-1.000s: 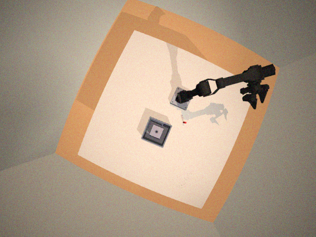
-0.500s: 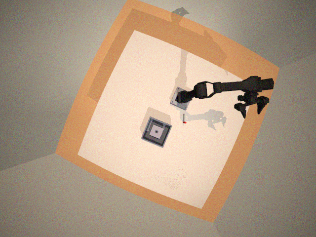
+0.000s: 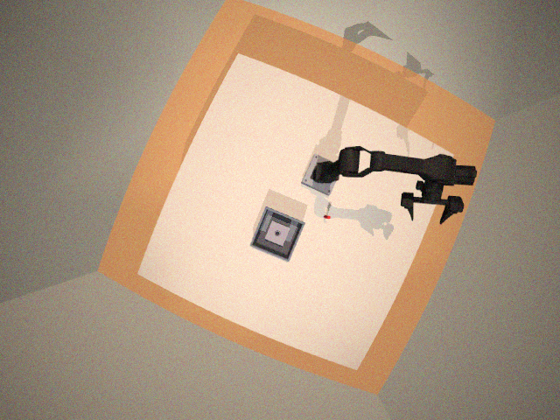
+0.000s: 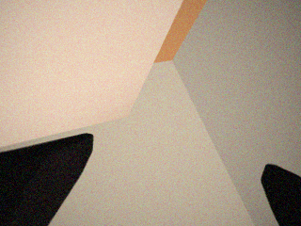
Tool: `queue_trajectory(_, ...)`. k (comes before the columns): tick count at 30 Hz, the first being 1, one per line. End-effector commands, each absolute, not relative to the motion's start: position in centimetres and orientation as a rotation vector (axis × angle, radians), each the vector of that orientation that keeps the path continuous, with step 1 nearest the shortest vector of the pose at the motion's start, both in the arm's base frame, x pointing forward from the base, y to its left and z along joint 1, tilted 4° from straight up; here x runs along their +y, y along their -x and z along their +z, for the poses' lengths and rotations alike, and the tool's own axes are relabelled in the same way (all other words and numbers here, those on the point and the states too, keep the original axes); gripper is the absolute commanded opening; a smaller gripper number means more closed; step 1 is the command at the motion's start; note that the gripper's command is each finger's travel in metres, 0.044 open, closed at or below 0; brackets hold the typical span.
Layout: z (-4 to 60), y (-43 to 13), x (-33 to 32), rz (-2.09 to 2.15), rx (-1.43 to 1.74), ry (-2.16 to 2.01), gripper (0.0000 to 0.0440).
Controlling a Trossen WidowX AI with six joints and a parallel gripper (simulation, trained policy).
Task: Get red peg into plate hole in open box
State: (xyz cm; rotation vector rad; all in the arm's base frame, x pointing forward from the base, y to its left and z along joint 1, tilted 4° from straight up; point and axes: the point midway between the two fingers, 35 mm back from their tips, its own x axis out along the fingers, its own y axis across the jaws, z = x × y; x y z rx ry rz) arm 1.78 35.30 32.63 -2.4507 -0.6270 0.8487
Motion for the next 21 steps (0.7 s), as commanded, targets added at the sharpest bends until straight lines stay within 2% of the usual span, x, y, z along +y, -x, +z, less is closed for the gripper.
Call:
queue_trajectory(1,32.4,-3.1,34.5,0.881,-0.538,2.375,0.044)
queue_trajectory(21,28.8,-9.8,30.0,0.942,0.068,1.86,0.044)
